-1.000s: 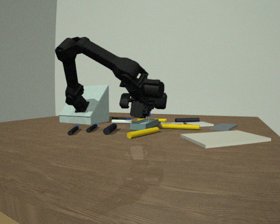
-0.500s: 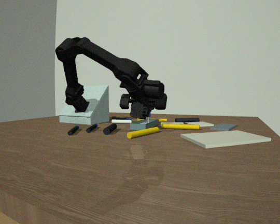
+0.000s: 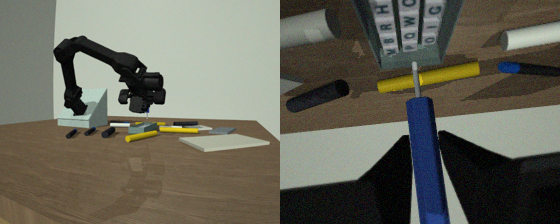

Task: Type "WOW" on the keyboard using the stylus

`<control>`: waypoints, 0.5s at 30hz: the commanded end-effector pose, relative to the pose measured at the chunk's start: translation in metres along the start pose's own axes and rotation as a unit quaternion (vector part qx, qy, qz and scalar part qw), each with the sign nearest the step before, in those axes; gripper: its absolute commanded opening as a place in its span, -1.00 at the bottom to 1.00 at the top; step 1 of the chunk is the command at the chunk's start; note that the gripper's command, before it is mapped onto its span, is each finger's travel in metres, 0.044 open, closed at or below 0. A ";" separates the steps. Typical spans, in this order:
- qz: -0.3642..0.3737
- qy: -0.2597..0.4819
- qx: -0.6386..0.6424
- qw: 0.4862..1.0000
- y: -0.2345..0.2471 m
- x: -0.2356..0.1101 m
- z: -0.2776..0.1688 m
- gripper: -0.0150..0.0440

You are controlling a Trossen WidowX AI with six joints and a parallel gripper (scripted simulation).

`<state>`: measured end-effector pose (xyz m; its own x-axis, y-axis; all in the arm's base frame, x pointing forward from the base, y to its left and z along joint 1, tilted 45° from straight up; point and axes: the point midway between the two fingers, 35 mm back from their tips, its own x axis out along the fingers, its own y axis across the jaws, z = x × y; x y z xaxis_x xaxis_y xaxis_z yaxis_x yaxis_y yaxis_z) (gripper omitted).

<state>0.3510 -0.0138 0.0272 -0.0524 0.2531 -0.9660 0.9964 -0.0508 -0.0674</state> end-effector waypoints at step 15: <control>0.002 0.002 0.002 1.000 -0.013 0.012 -0.012 -0.49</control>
<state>0.3439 -0.0065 0.0211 -0.0556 0.2520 -0.9661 0.9959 -0.0551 -0.0717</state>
